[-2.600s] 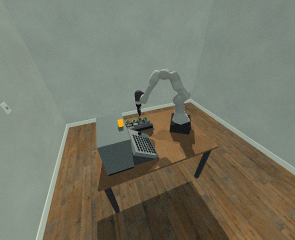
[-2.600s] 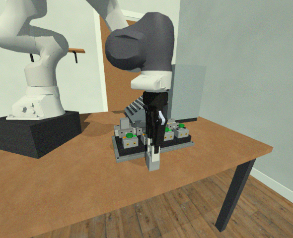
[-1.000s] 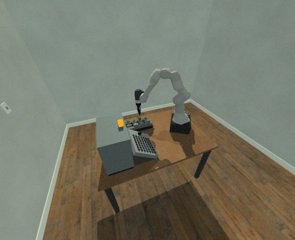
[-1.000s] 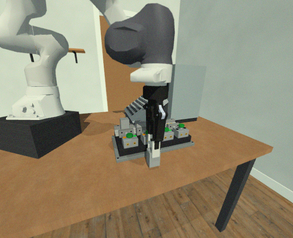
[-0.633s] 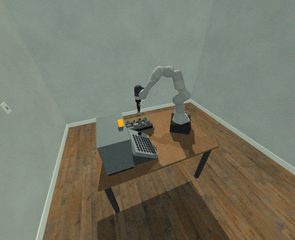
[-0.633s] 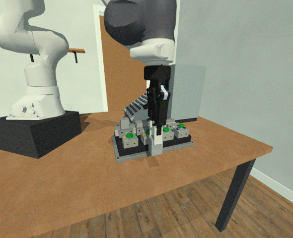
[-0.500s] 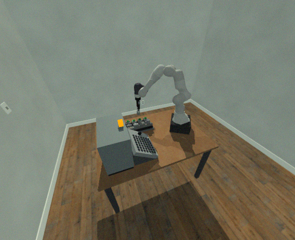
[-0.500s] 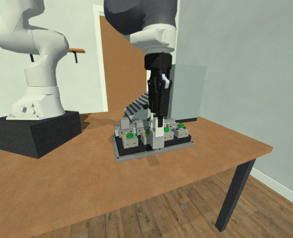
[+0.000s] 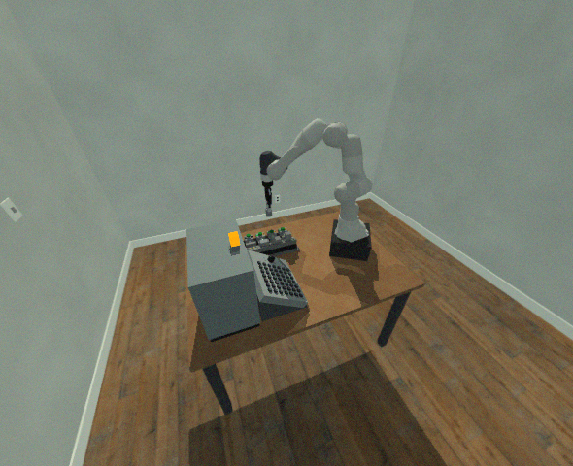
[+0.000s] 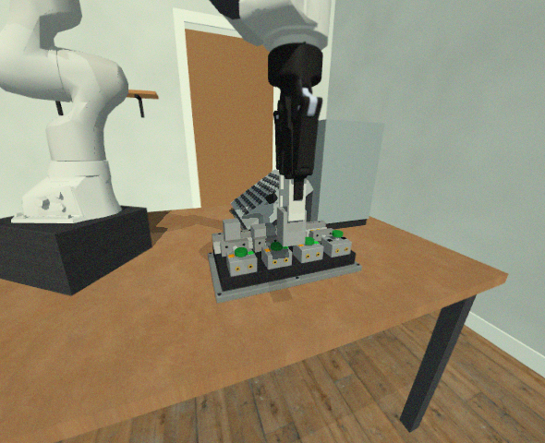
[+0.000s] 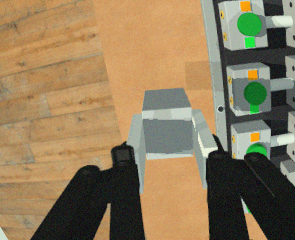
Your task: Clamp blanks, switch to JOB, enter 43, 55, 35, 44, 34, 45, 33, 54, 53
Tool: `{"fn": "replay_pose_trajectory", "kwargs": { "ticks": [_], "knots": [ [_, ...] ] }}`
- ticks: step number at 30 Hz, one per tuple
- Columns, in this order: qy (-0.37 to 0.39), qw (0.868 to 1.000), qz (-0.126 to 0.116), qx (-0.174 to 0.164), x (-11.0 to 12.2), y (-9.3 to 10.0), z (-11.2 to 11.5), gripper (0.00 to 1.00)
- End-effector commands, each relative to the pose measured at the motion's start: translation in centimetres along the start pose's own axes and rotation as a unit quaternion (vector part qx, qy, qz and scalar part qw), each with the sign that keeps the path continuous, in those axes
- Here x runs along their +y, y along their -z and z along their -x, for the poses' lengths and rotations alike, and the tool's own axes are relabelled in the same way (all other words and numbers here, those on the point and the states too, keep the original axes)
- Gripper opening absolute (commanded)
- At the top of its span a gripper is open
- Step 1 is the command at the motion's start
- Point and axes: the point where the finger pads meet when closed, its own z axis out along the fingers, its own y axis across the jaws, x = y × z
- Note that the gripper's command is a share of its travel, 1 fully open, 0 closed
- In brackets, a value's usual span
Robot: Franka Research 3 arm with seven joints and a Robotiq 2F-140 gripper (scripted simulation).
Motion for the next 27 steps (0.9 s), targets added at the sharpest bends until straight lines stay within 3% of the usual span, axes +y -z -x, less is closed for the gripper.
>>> {"fn": "replay_pose_trajectory", "kwargs": {
  "ticks": [1, 8, 11, 17, 22, 24, 25, 27],
  "knots": [
    [0.015, 1.000, 0.007, 0.006, 0.3, 0.6, -0.4, 0.00],
    [0.015, 1.000, 0.007, 0.006, 0.4, 0.7, -0.3, 0.00],
    [0.017, 1.000, 0.006, 0.006, 1.6, 0.8, 1.3, 0.00],
    [0.029, 1.000, 0.004, 0.005, 9.7, 1.0, 9.3, 0.00],
    [0.038, 0.999, 0.007, 0.005, 18.6, 0.9, 14.8, 0.00],
    [0.038, 0.999, 0.007, 0.005, 18.6, 0.9, 14.8, 0.00],
    [0.039, 0.999, 0.007, 0.005, 22.2, 0.8, 17.1, 0.00],
    [0.039, 0.999, 0.007, 0.005, 22.6, 0.8, 17.3, 0.00]
  ]
}}
